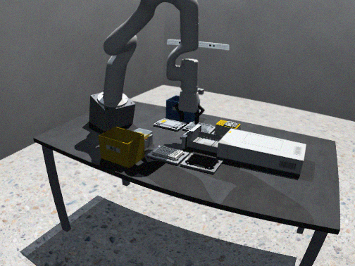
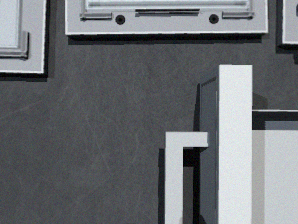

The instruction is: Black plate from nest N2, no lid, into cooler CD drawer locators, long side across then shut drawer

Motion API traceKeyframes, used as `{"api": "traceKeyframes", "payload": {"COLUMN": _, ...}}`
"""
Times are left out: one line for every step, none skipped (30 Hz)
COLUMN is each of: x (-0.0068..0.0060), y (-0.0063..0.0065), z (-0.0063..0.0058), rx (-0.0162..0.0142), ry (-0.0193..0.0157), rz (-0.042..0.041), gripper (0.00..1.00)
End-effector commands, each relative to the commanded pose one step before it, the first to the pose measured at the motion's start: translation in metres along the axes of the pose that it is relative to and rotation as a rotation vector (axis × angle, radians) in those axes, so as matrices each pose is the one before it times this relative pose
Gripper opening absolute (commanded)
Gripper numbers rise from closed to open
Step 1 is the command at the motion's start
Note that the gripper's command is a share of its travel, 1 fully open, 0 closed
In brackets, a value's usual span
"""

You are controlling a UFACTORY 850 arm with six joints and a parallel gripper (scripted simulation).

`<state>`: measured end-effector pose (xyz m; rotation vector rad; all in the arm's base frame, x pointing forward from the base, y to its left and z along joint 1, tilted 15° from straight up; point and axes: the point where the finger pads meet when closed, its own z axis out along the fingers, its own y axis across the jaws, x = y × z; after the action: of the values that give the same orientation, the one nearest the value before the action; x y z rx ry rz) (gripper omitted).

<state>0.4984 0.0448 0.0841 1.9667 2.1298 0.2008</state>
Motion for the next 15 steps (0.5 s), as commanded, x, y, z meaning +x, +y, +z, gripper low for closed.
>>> {"api": "traceKeyframes", "payload": {"x": 0.00008, "y": 0.00121, "z": -0.00866, "rx": 0.01978, "ry": -0.00767, "rz": -0.00076, "gripper": 0.88}}
{"api": "traceKeyframes", "payload": {"x": 0.0, "y": 0.00001, "z": -0.00167, "rx": 0.0, "ry": 0.0, "rz": 0.0, "gripper": 0.88}}
{"api": "traceKeyframes", "payload": {"x": 0.0, "y": 0.00001, "z": -0.00167, "rx": 0.0, "ry": 0.0, "rz": 0.0, "gripper": 0.88}}
{"api": "traceKeyframes", "payload": {"x": 0.0, "y": 0.00001, "z": -0.00167, "rx": 0.0, "ry": 0.0, "rz": 0.0, "gripper": 0.88}}
{"api": "traceKeyframes", "payload": {"x": 0.0, "y": 0.00001, "z": -0.00167, "rx": 0.0, "ry": 0.0, "rz": 0.0, "gripper": 0.88}}
{"api": "traceKeyframes", "payload": {"x": 0.0, "y": -0.00001, "z": -0.00166, "rx": -0.00001, "ry": 0.0, "rz": 0.0, "gripper": 0.88}}
{"api": "traceKeyframes", "payload": {"x": 0.0, "y": 0.00001, "z": -0.00167, "rx": 0.0, "ry": 0.0, "rz": 0.0, "gripper": 0.88}}
{"api": "traceKeyframes", "payload": {"x": 0.0, "y": 0.00001, "z": -0.00167, "rx": 0.0, "ry": 0.0, "rz": 0.0, "gripper": 0.88}}
{"api": "traceKeyframes", "payload": {"x": 0.0, "y": -0.00001, "z": -0.00166, "rx": -0.00001, "ry": 0.0, "rz": 0.0, "gripper": 0.88}}
{"api": "traceKeyframes", "payload": {"x": 0.0, "y": 0.0, "z": 0.0, "rx": 0.0, "ry": 0.0, "rz": 0.0, "gripper": 0.88}}
{"api": "traceKeyframes", "payload": {"x": 0.0, "y": 0.0, "z": 0.0, "rx": 0.0, "ry": 0.0, "rz": 0.0, "gripper": 0.88}}
{"api": "traceKeyframes", "payload": {"x": 0.0, "y": 0.00002, "z": -0.00168, "rx": 0.00001, "ry": 0.0, "rz": 0.0, "gripper": 0.88}}
{"api": "traceKeyframes", "payload": {"x": 0.0, "y": -0.00001, "z": -0.00166, "rx": -0.00001, "ry": 0.0, "rz": 0.0, "gripper": 0.88}}
{"api": "traceKeyframes", "payload": {"x": 0.0, "y": 0.00001, "z": -0.00168, "rx": 0.0, "ry": 0.0, "rz": 0.0, "gripper": 0.88}}
{"api": "traceKeyframes", "payload": {"x": 0.0, "y": 0.00001, "z": -0.00168, "rx": 0.0, "ry": 0.0, "rz": 0.0, "gripper": 0.88}}
